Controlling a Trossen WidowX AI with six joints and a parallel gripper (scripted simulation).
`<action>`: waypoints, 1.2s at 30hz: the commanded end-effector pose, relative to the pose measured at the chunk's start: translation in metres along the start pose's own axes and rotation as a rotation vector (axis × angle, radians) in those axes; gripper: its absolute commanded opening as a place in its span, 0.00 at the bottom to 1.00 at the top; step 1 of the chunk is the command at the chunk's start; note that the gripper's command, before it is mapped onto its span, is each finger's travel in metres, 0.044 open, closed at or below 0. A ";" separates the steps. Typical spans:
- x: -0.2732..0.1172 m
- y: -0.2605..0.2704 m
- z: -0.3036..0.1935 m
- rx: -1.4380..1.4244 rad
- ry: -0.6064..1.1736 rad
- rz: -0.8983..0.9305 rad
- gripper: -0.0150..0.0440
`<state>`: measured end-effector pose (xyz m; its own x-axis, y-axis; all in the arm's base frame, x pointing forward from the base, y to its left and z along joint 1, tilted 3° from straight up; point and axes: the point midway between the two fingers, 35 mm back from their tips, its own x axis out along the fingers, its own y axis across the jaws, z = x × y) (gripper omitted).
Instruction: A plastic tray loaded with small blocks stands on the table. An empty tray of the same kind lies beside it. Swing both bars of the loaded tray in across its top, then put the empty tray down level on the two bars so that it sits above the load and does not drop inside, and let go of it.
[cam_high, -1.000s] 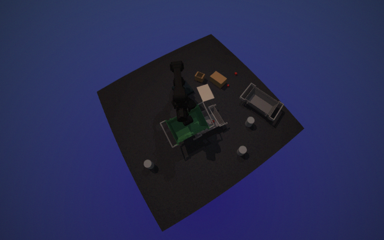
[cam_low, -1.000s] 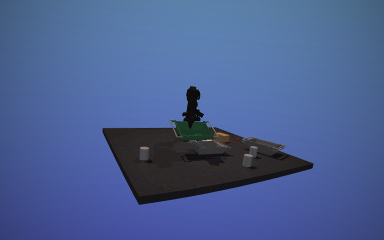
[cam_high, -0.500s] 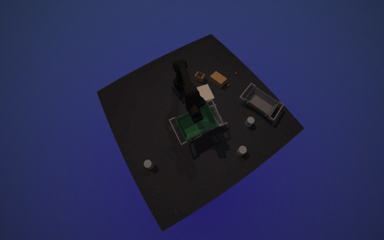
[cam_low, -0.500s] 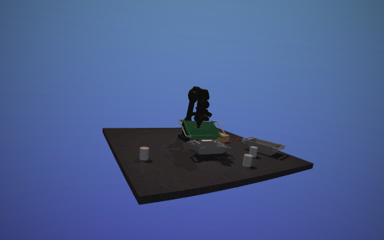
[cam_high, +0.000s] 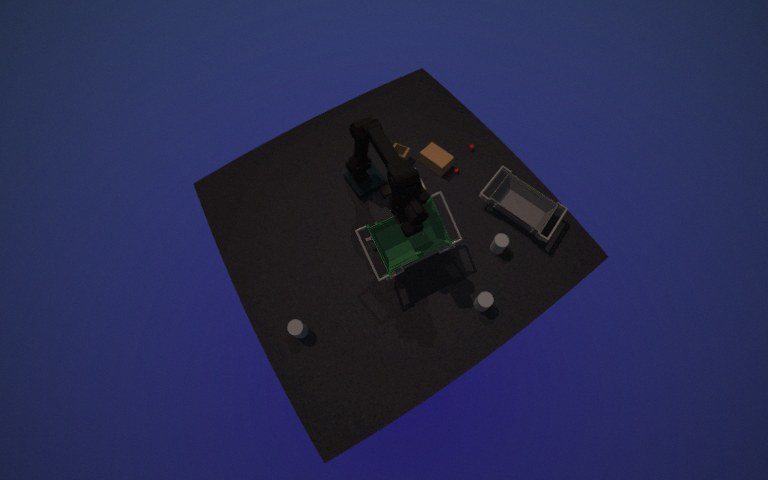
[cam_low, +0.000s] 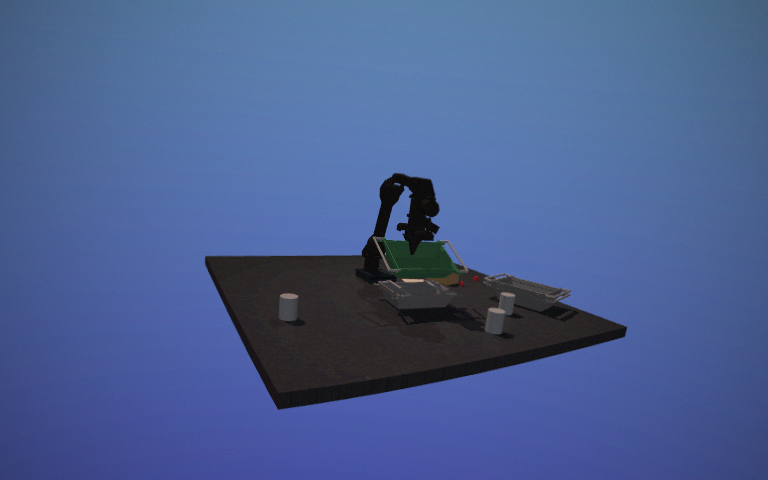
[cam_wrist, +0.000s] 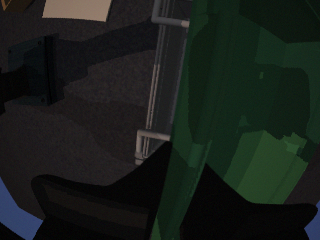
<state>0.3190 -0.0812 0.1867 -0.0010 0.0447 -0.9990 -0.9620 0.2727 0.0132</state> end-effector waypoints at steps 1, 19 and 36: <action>-0.011 -0.001 0.015 0.008 -0.006 -0.033 0.25; -0.011 0.000 0.018 0.008 -0.007 -0.033 0.25; -0.011 -0.002 0.019 0.008 -0.007 -0.033 0.25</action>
<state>0.3233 -0.0640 0.1917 0.0072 0.0474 -0.9988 -0.9608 0.2770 0.0062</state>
